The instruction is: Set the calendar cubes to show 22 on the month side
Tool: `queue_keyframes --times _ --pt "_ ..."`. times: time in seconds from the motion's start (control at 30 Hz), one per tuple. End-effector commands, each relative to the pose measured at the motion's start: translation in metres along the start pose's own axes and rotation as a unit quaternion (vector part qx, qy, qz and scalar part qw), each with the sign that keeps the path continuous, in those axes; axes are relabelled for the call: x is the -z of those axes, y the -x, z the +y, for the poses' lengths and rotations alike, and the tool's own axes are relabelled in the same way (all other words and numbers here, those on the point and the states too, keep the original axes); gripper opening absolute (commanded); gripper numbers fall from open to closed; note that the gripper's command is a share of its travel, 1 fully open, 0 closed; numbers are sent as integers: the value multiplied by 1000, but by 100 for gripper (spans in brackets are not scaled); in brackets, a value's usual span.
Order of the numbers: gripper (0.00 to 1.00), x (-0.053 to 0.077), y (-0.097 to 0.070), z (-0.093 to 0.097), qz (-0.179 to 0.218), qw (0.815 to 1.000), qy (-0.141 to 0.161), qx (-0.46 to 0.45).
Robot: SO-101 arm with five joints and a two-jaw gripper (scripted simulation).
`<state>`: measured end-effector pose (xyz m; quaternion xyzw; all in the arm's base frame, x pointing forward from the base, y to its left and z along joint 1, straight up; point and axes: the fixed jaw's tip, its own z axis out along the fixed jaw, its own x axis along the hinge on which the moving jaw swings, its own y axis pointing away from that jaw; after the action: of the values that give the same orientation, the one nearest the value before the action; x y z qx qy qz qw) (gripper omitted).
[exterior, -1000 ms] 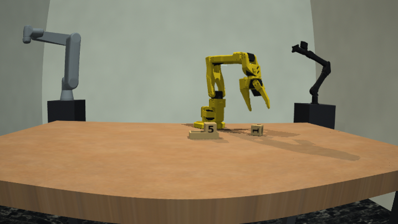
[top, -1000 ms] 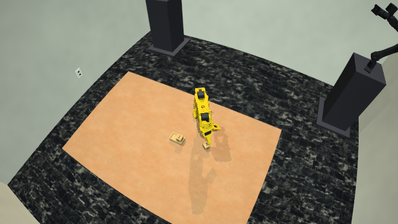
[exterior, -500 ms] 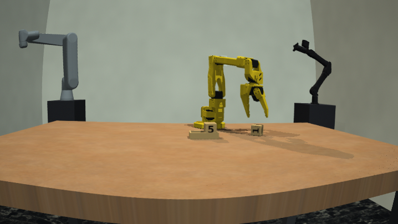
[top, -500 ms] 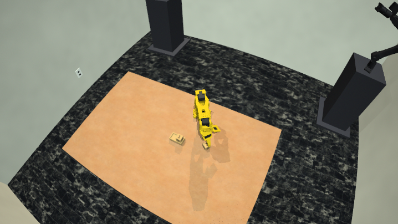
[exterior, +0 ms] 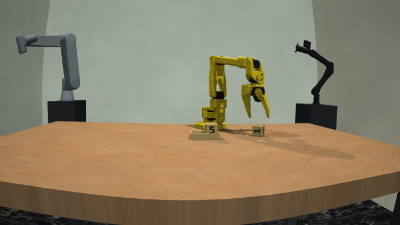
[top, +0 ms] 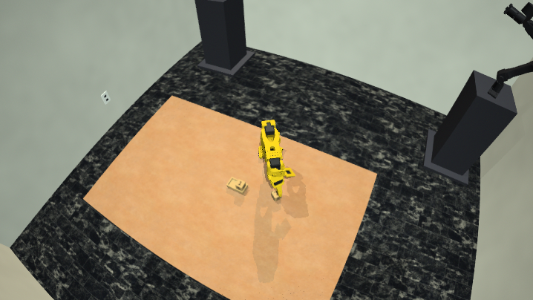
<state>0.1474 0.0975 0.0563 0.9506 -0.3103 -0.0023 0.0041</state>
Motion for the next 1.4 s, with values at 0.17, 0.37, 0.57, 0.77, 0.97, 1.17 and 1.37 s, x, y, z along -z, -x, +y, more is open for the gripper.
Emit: queue_keyframes --times 0.17,0.37,0.57,0.77,0.97,1.17,1.37 --pt "35 0 -3 -4 5 1000 -15 1" --pt "35 -5 -3 -5 5 1000 -15 1" --pt "35 -14 -3 -6 5 1000 -15 1" --pt "35 -24 -3 -6 5 1000 -15 1" --pt "35 -30 -3 -5 5 1000 -15 1" --pt "35 -35 -3 -5 5 1000 -15 1" --pt "35 -37 -3 -5 5 1000 -15 1"
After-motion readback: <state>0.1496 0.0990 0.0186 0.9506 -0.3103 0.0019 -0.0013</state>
